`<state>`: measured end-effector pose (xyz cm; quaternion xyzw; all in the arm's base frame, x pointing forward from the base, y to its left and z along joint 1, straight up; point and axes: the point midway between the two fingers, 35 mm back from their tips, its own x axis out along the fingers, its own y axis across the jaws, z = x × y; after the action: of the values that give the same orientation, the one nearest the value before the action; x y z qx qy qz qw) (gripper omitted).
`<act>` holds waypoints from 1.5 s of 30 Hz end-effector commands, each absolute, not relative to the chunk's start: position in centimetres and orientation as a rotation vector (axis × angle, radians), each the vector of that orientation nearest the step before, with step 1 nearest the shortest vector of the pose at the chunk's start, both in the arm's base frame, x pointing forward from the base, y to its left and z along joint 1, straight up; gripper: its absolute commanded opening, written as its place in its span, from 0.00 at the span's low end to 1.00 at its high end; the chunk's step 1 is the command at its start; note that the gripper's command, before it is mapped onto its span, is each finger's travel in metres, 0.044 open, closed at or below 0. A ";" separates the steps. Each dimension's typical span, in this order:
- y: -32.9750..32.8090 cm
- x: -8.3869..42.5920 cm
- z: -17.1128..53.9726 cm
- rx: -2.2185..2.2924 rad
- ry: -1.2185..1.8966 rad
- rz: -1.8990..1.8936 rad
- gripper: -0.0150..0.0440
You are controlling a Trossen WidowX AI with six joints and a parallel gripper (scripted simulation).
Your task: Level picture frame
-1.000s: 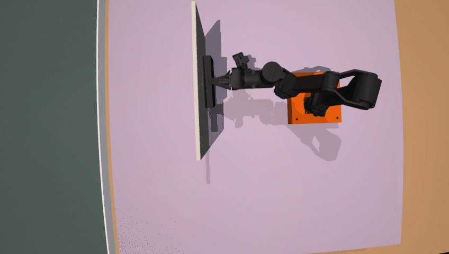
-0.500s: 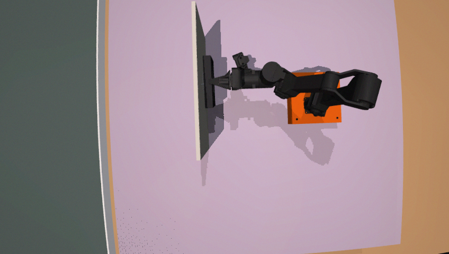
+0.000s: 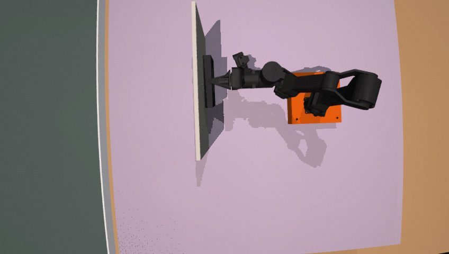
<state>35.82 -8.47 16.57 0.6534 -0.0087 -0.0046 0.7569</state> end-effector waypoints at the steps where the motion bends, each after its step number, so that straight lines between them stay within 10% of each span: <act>1: -8.5 35.8 16.9 1.425 -0.028 -0.004 0.25; 45: -9.1 35.8 16.9 1.424 -0.028 -0.004 0.25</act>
<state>35.77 -9.17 16.70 0.6529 -0.0114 -0.0055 0.7574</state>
